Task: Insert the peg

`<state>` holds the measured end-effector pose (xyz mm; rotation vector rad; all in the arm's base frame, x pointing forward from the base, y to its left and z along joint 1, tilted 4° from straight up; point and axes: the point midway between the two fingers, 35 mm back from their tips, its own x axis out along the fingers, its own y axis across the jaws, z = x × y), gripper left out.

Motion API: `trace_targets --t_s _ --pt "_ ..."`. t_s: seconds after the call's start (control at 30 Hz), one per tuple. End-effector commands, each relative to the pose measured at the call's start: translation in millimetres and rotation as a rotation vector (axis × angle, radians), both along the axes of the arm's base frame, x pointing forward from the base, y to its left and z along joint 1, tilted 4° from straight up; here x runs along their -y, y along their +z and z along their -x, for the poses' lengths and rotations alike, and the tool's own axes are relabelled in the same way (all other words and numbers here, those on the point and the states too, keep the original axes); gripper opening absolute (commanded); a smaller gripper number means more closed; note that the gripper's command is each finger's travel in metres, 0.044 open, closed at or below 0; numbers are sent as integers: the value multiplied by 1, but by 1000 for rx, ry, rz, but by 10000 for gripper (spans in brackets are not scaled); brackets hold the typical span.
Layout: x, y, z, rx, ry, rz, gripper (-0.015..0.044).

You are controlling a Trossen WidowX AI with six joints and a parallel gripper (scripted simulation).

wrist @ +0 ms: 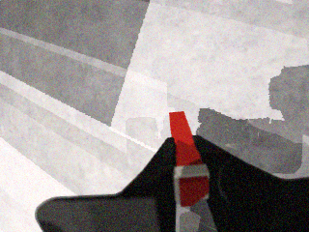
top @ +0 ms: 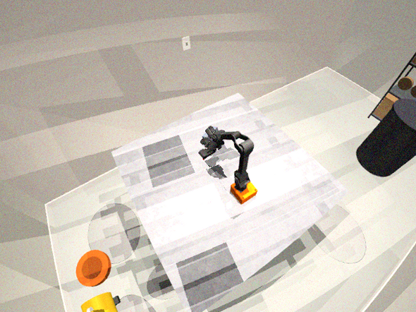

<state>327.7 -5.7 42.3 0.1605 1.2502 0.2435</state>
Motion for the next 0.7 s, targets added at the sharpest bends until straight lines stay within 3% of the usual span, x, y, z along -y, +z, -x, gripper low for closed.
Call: trace_targets --t_s 0.0,0.67 --pt "4 -2 -1 20 2 -14 0" --pt "28 -4 -6 119 -10 -48 0"
